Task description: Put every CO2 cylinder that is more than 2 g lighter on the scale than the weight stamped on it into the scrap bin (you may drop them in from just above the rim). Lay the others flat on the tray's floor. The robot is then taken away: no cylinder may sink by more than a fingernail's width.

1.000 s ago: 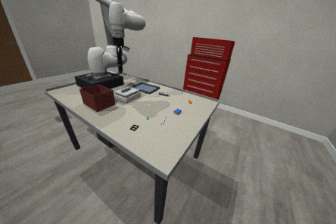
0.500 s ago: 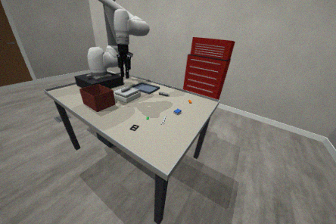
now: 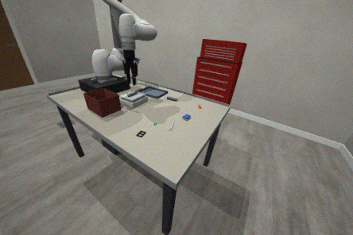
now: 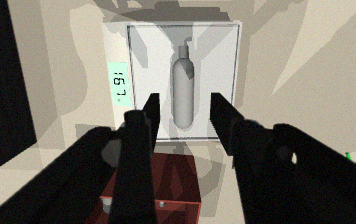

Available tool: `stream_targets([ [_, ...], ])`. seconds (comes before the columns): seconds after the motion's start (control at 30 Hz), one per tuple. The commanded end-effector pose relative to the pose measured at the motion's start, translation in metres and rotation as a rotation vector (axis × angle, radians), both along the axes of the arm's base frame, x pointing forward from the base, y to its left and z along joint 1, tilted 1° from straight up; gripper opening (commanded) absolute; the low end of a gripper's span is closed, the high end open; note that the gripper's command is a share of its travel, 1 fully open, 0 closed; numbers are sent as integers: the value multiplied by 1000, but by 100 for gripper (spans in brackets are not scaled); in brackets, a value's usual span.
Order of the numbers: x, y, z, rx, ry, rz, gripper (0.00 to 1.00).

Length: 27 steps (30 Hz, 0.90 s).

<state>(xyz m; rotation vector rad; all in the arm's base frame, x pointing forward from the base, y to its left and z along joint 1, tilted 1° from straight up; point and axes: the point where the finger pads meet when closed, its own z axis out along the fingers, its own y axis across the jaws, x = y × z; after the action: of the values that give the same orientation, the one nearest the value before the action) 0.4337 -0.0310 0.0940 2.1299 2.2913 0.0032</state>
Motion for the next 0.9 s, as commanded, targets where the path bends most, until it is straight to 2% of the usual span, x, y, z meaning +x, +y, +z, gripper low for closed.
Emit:
stream_targets([
  [0.0, 0, 0, -14, 3, -2, 3, 39],
  [0.4, 1, -1, -65, 2, -2, 4, 39],
  [0.47, 1, -1, -65, 2, -2, 4, 39],
  [0.7, 1, -1, -83, 2, -2, 4, 39],
  [0.87, 2, -1, -87, 2, -3, 4, 39],
])
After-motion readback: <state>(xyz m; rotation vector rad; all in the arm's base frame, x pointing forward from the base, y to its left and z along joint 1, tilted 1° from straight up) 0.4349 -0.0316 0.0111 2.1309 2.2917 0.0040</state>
